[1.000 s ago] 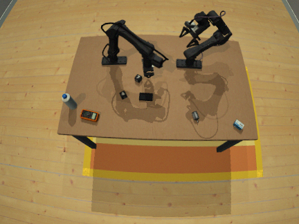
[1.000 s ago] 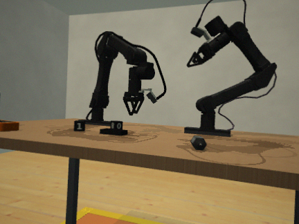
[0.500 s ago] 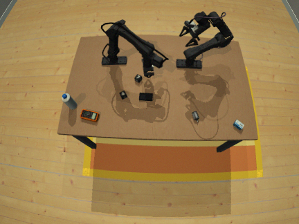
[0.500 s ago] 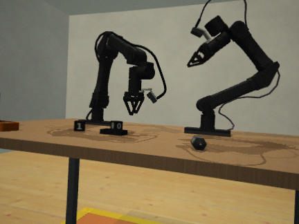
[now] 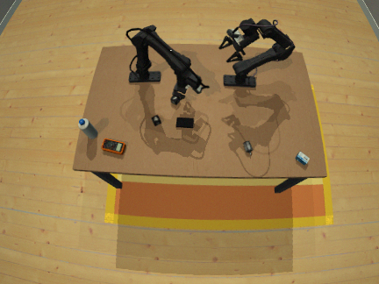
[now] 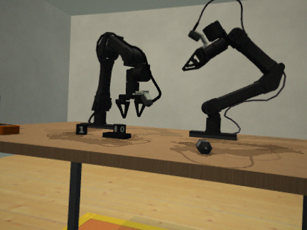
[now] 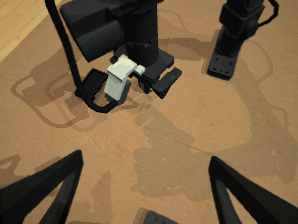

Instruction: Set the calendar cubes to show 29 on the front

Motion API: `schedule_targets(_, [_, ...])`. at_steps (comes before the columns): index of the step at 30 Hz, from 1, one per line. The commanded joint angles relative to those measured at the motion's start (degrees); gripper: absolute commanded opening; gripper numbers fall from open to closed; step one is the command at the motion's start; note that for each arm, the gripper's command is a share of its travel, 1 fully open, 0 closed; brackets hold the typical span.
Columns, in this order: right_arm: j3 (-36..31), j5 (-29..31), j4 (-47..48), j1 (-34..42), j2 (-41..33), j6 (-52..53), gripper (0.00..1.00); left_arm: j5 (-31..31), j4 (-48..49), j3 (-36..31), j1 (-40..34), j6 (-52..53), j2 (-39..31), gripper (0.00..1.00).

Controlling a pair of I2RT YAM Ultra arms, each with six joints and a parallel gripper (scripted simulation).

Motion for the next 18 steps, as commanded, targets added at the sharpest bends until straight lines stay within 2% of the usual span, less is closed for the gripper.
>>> schedule_targets(1, [-1.5, -0.9, 1.9, -1.5, -3.5, 11.3, 1.00, 0.0, 7.7, -3.6, -0.4, 0.5, -1.4, 1.00])
schedule_targets(5, [-2.4, -0.8, 2.3, -2.2, -4.3, 15.4, 1.00, -0.1, 10.1, -5.7, -0.3, 0.2, -1.7, 1.00])
schedule_targets(18, [-8.1, 0.1, 4.2, -7.0, -9.5, 44.3, 1.00, 1.5, 24.5, -18.6, 1.7, 1.8, -3.7, 1.00])
